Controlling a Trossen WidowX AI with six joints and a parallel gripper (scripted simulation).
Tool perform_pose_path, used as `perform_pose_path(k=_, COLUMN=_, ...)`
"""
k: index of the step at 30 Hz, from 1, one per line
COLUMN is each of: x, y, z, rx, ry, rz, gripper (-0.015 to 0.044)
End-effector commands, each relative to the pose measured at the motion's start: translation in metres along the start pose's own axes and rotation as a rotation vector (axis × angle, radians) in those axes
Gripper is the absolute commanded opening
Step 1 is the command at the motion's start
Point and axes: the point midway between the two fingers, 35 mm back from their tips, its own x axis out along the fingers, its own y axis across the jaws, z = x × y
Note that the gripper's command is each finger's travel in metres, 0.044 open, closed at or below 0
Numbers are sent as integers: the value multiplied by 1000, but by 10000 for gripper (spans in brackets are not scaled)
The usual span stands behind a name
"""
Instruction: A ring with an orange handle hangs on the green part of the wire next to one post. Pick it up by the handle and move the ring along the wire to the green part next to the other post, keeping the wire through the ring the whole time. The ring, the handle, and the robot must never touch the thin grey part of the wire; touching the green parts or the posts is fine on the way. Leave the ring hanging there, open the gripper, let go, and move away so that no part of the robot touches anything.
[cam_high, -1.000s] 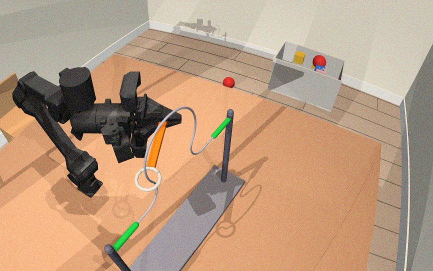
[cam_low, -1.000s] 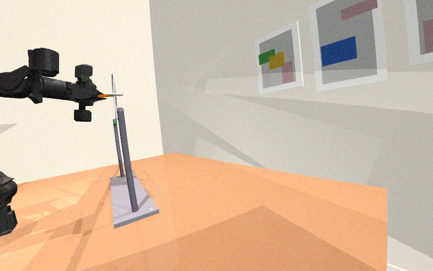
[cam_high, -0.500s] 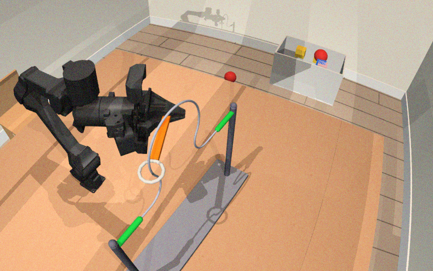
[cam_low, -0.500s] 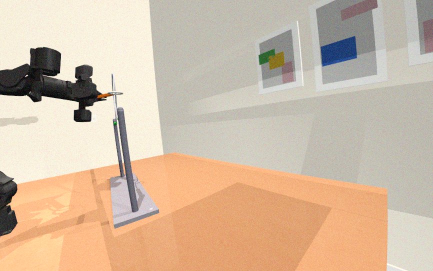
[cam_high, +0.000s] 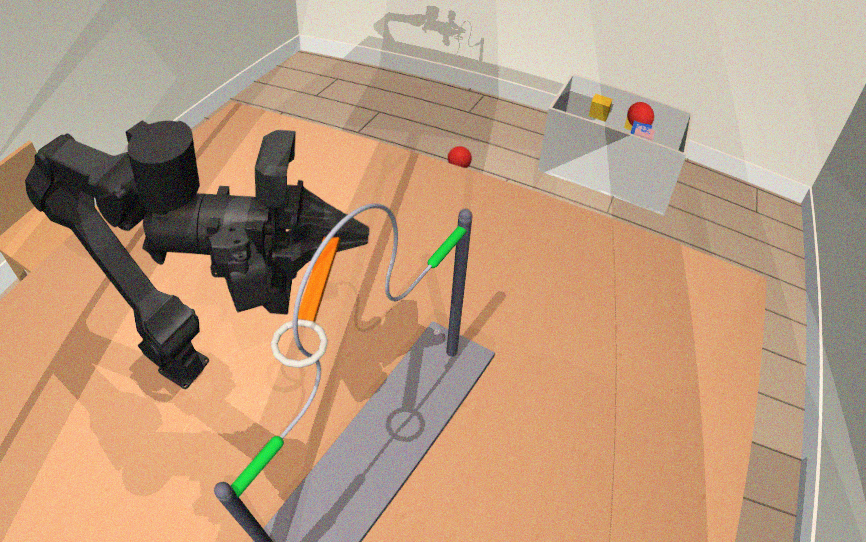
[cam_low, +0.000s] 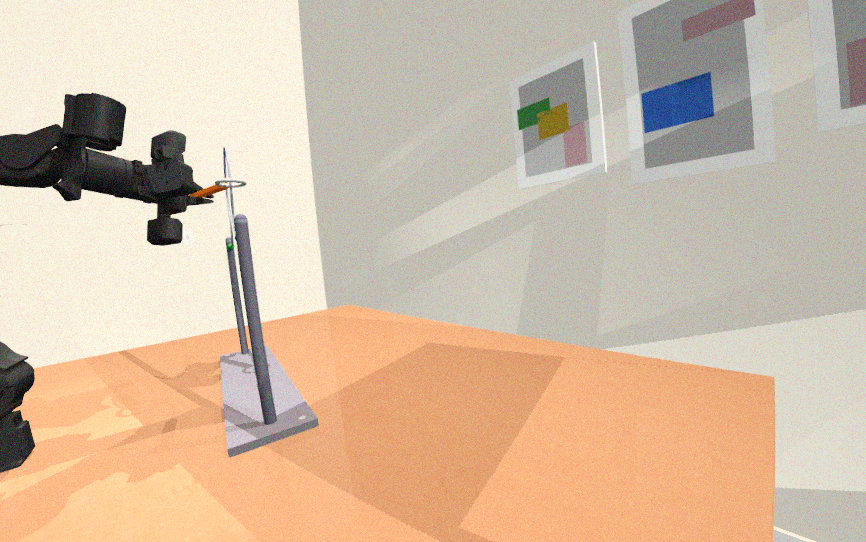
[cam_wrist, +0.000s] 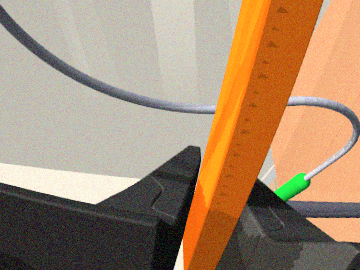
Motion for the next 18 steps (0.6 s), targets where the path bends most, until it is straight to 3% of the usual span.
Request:
perform_pose_path(k=1, x=-1, y=4, z=0, rx=-27, ry=-6, rz=-1, gripper=-150)
perform_pose_path(k=18, x=-1, y=1, z=0, rx=-96, ry=-17, rz=-50, gripper=-150)
